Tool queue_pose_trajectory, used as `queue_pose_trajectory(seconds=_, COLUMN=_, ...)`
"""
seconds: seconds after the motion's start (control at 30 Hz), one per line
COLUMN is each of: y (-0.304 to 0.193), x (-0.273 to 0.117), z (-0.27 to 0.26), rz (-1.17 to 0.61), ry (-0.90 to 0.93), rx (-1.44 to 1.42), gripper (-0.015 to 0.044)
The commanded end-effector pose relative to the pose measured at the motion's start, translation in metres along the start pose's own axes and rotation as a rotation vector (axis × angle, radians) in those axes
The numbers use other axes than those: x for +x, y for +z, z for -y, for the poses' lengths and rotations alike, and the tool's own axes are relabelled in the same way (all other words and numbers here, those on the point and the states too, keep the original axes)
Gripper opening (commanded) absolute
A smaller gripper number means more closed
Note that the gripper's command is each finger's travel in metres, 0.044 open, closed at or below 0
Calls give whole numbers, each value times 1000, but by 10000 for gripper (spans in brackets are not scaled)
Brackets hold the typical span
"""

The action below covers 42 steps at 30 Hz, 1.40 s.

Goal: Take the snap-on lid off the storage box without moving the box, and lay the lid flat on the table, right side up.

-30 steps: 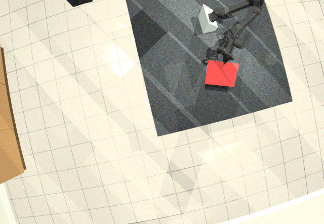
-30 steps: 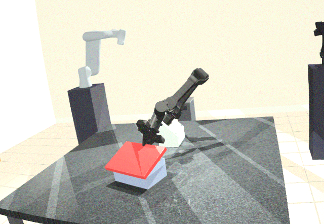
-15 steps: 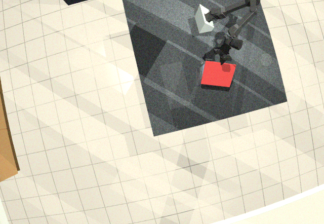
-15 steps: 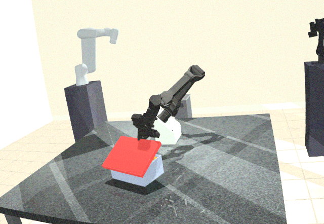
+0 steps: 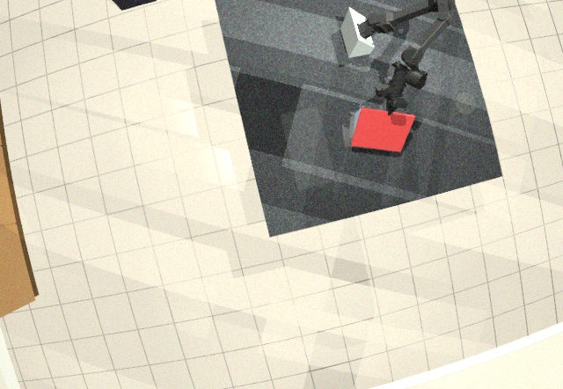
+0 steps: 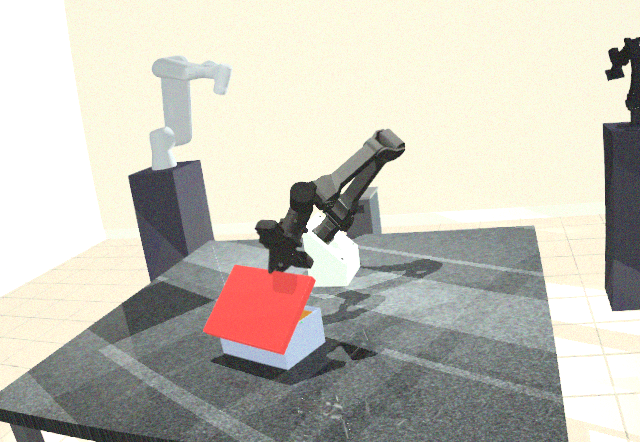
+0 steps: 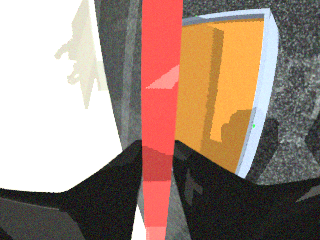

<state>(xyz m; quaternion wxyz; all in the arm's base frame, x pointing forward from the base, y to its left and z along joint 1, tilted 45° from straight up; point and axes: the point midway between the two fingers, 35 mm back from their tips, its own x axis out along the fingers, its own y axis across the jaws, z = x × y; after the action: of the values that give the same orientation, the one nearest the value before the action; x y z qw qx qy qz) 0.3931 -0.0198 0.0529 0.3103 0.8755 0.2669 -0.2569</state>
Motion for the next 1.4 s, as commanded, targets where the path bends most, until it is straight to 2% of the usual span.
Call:
queue_pose_trajectory(seconds=0.0, y=1, x=1, z=-10, rz=0, ry=4, rx=-3, gripper=0)
queue_pose_trajectory(seconds=1.37, y=1, x=-31, z=-54, rz=2, ry=4, rx=-4, gripper=0)
